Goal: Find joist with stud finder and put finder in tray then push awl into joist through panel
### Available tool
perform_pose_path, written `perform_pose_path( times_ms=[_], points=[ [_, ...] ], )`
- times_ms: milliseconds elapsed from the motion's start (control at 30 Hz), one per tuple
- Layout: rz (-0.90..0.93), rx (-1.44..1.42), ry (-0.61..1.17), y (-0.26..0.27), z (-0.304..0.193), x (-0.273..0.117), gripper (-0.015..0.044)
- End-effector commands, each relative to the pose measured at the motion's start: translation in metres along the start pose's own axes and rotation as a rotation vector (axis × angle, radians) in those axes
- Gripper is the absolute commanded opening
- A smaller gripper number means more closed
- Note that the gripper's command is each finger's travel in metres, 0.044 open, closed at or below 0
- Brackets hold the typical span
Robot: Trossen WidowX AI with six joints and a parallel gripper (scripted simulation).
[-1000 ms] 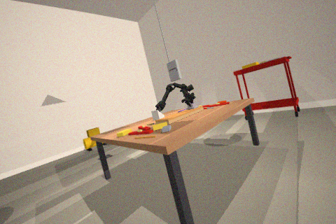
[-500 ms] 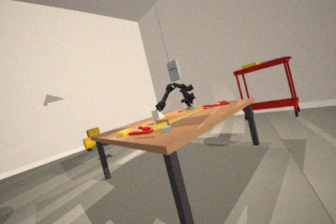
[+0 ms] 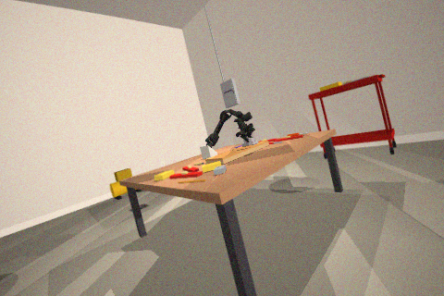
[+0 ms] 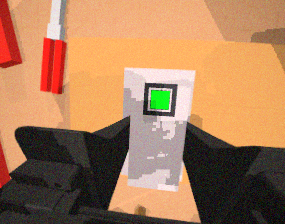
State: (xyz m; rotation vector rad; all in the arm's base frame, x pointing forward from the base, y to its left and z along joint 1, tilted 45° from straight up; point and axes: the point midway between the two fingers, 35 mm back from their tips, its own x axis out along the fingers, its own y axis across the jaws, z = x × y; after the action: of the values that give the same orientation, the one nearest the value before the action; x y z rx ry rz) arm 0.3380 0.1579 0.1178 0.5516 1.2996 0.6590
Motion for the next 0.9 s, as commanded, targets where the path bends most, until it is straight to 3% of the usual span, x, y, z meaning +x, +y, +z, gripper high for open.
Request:
perform_pose_path(
  times_ms=[0,867],
  points=[
    [-0.001,0.002,0.001,-0.016,-0.001,0.000,0.0000],
    [-0.005,0.001,0.001,-0.091,-0.001,0.000,0.0000]
  ],
)
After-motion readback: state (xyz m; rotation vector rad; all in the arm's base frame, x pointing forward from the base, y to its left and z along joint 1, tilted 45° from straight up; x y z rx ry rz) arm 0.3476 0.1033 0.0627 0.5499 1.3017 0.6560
